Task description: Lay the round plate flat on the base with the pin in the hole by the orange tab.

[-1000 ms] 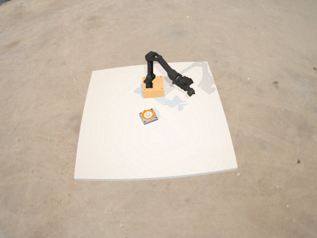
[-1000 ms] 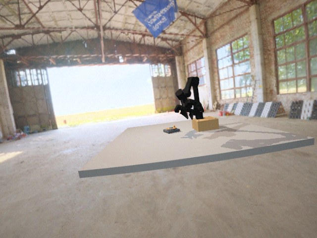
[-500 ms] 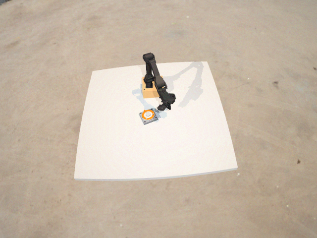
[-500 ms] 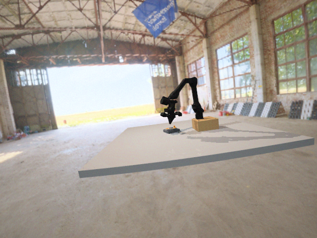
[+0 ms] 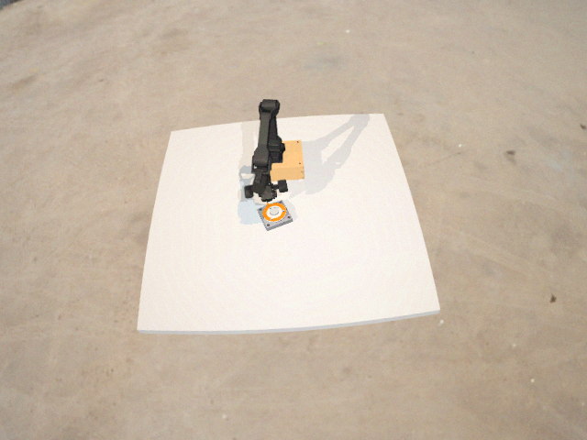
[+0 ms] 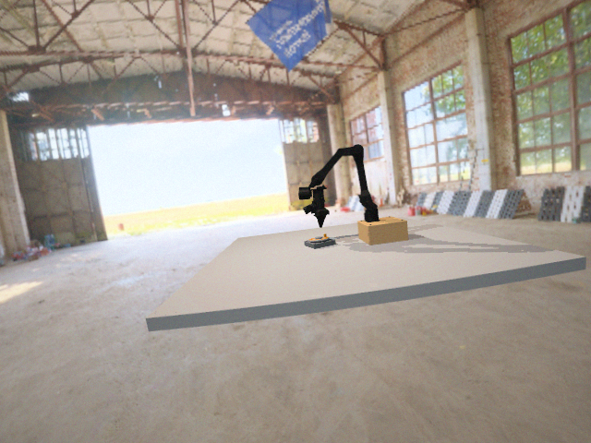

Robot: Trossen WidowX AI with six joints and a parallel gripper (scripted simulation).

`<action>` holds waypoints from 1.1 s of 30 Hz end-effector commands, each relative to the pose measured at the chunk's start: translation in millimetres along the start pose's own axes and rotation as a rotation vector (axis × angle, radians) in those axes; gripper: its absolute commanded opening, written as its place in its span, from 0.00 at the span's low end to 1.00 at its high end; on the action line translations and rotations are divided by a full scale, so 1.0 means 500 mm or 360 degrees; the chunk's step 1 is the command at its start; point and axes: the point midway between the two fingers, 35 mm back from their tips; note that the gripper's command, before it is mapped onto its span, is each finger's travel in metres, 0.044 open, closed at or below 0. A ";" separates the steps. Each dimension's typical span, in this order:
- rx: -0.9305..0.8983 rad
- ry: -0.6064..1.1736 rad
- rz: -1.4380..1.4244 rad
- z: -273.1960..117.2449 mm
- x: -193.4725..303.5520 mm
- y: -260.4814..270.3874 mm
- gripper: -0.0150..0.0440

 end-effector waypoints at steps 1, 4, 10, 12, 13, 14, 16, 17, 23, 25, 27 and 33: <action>0.0027 0.0066 0.0156 -0.004 0.022 -0.036 0.25; 0.0027 0.0066 0.0156 -0.004 0.022 -0.036 0.25; 0.0027 0.0066 0.0156 0.050 0.022 -0.038 0.25; 0.0027 0.0066 0.0156 0.074 0.024 -0.038 0.25; 0.0027 0.0067 0.0156 0.082 0.025 -0.038 0.25; 0.0027 0.0067 0.0156 0.088 0.025 -0.038 0.25; 0.0027 0.0067 0.0156 0.093 0.025 -0.038 0.25; 0.0027 0.0067 0.0156 0.093 0.025 -0.038 0.25; 0.0026 0.0067 0.0156 0.092 0.032 -0.032 0.25; 0.0026 0.0067 0.0156 0.092 0.037 -0.028 0.25; 0.0026 0.0068 0.0157 0.092 0.041 -0.025 0.25; 0.0025 0.0069 0.0157 0.094 0.051 -0.010 0.25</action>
Point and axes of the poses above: the point midway between the two fingers, 35 mm back from their tips, its own z axis out along the fingers, its own y axis across the jaws, x = y × z, and after that the axes turned 2 degrees about z, right-handed
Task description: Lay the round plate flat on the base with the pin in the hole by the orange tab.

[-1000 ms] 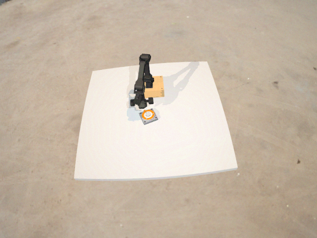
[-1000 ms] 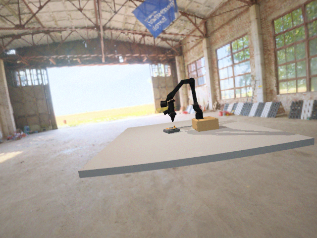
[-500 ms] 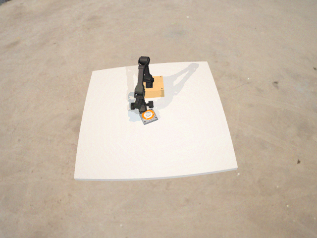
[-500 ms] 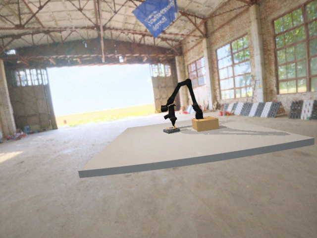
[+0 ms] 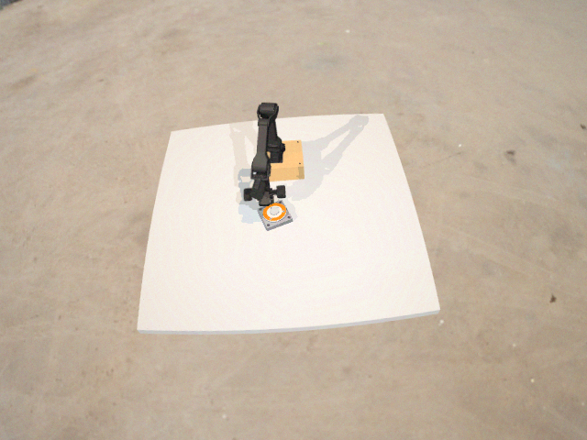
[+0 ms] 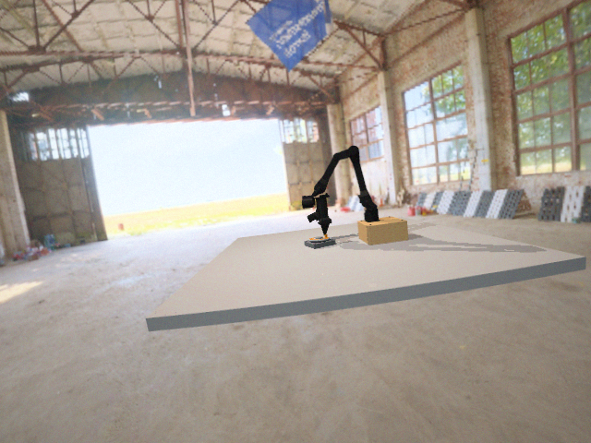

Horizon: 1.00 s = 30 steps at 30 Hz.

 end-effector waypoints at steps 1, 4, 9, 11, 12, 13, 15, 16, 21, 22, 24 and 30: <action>-0.0009 0.0007 0.0003 0.003 0.010 0.012 0.25; -0.0010 0.0007 0.0003 0.004 0.014 0.016 0.25; -0.0010 0.0008 0.0003 0.003 0.020 0.026 0.25; -0.0011 0.0008 0.0003 0.003 0.021 0.031 0.25; -0.0011 0.0008 0.0003 0.003 0.022 0.033 0.25; -0.0011 0.0008 0.0003 0.003 0.023 0.035 0.25; -0.0011 0.0008 0.0003 0.003 0.025 0.039 0.25; -0.0012 0.0008 0.0003 0.003 0.026 0.041 0.25; -0.0012 0.0008 0.0003 0.002 0.029 0.053 0.25; -0.0013 0.0008 0.0003 0.002 0.030 0.055 0.25; -0.0013 0.0009 0.0003 0.002 0.031 0.060 0.25; -0.0014 0.0009 0.0003 0.001 0.032 0.073 0.25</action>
Point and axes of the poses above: the point midway between the two fingers, 35 mm back from their tips, its own z axis out along the fingers, its own y axis across the jaws, x = y × z, and after that the axes turned 2 degrees about z, right-handed
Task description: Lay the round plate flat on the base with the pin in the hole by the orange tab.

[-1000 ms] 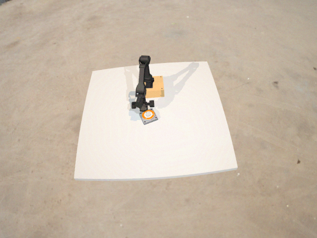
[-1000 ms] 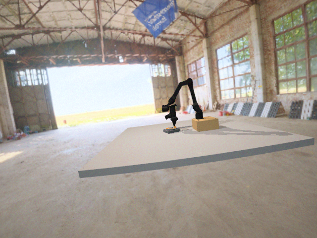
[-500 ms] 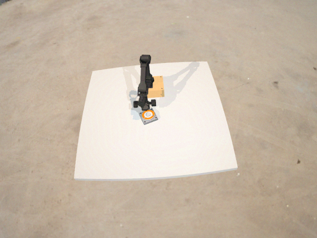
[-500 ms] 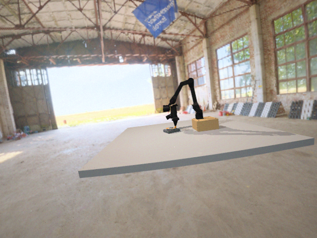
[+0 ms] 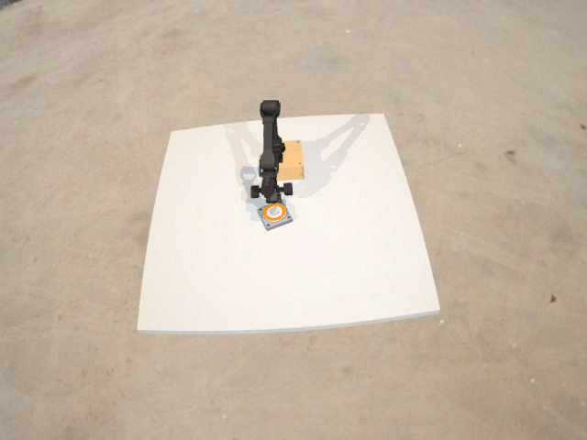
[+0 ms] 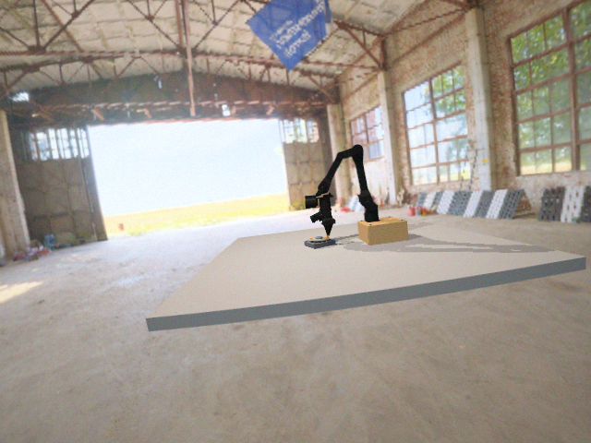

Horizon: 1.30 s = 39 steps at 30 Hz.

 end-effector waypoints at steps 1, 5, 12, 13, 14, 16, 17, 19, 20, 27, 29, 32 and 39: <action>-0.0011 0.0004 0.0001 0.001 0.003 0.012 0.25; -0.0012 0.0004 0.0001 0.000 0.001 0.023 0.25; -0.0013 0.0003 0.0001 -0.001 -0.005 0.042 0.25; -0.0014 0.0003 0.0001 -0.001 -0.006 0.045 0.25; -0.0014 0.0003 0.0001 -0.001 -0.007 0.047 0.25; -0.0014 0.0003 0.0001 -0.002 -0.010 0.053 0.25; -0.0015 0.0003 0.0001 -0.002 -0.011 0.055 0.25; -0.0015 0.0003 0.0001 -0.003 -0.015 0.061 0.25; -0.0015 0.0002 0.0001 -0.003 -0.016 0.063 0.25; -0.0016 0.0002 0.0001 -0.006 -0.025 0.080 0.25; -0.0017 0.0002 0.0001 -0.007 -0.027 0.082 0.25; -0.0017 0.0001 0.0001 -0.008 -0.030 0.085 0.25; -0.0017 0.0001 0.0001 -0.009 -0.037 0.091 0.25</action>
Point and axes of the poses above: the point midway between the two fingers, 35 mm back from their tips, its own z axis out along the fingers, its own y axis across the jaws, x = y × z, and after that the axes turned 2 degrees about z, right-handed
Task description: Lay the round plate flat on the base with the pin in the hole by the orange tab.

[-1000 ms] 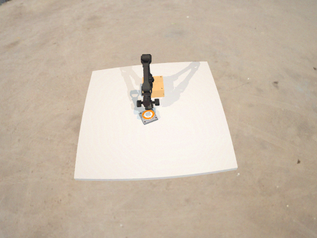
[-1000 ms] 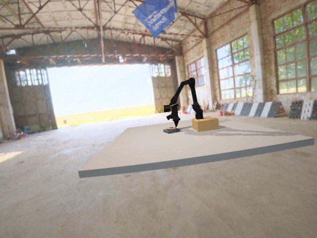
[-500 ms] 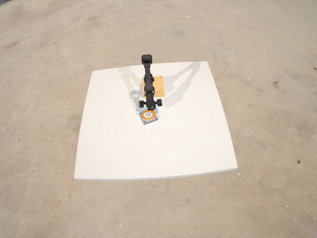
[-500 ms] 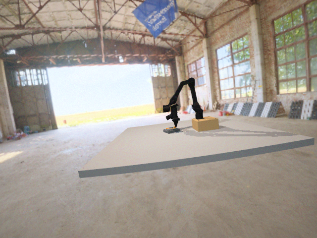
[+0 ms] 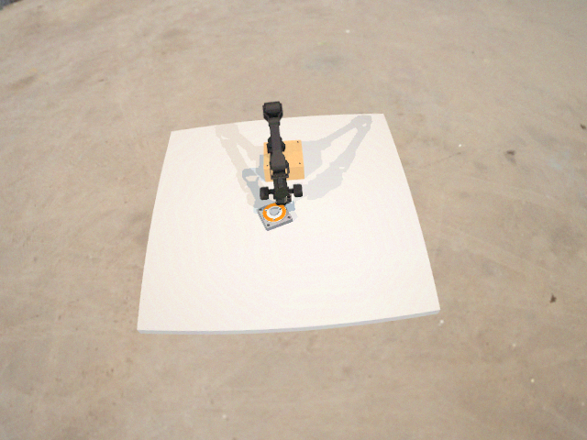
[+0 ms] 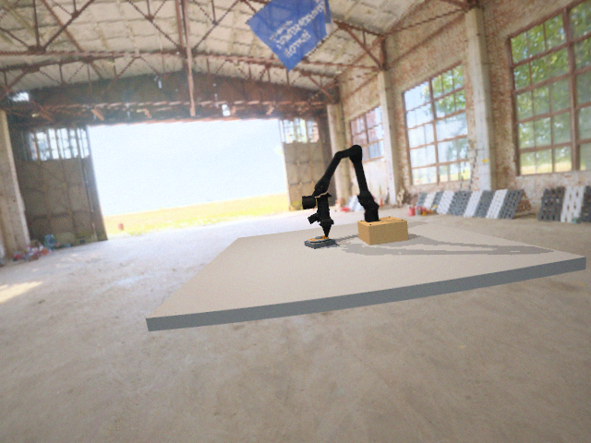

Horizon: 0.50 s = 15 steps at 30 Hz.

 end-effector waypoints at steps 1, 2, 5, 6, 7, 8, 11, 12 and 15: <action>-0.0004 -0.0012 0.0008 -0.003 -0.010 0.004 0.25; -0.0004 -0.0012 0.0008 -0.003 -0.011 0.005 0.25; -0.0004 -0.0012 0.0008 -0.001 -0.014 0.008 0.25; -0.0004 -0.0012 0.0008 -0.001 -0.014 0.009 0.25; -0.0004 -0.0012 0.0008 -0.002 -0.014 0.009 0.25; -0.0004 -0.0012 0.0008 -0.007 -0.015 0.009 0.25; -0.0004 -0.0012 0.0008 -0.032 -0.014 0.008 0.25; -0.0004 -0.0012 0.0008 -0.043 -0.014 0.008 0.25; -0.0004 -0.0012 0.0008 -0.070 -0.009 0.007 0.25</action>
Point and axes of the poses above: the point midway between the two fingers, 35 mm back from their tips, its own z axis out along the fingers, its own y axis across the jaws, x = y × z, and after that the axes turned 2 degrees about z, right-handed
